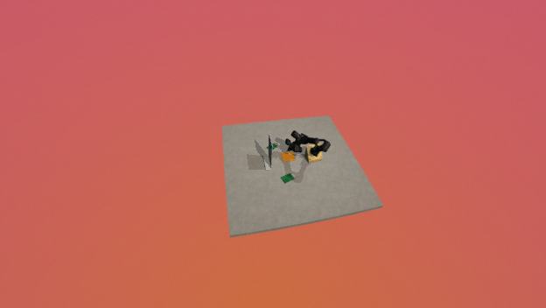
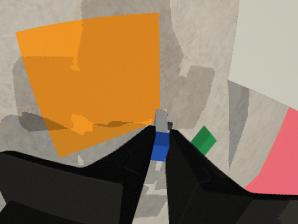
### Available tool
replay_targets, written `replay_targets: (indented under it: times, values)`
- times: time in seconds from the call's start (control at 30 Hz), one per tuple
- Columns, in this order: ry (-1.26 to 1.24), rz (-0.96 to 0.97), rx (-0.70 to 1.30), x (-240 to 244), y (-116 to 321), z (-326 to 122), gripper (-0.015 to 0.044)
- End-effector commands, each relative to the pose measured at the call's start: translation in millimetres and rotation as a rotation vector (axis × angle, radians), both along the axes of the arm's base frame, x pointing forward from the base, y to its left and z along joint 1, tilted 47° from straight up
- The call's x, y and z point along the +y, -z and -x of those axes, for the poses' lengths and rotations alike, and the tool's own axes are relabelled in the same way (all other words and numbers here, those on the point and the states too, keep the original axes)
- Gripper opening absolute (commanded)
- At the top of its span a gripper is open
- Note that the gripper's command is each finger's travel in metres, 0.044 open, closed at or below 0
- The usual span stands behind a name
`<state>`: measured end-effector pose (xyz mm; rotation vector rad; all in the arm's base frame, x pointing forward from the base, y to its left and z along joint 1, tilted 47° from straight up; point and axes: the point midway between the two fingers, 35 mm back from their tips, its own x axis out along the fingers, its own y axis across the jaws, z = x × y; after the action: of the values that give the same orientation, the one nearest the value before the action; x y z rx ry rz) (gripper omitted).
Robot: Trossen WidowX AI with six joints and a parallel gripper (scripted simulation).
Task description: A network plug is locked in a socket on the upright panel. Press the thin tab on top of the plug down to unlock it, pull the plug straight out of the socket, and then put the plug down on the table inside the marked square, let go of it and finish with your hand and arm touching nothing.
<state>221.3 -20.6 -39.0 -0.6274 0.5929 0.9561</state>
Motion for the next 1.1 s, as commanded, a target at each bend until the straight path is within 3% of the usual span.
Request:
replay_targets:
  times: [0.0,1.07]
  values:
    - [-0.012,-0.015,0.006,3,2,2,0.0000]
    - [-0.011,-0.013,0.008,24,27,4,0.0000]
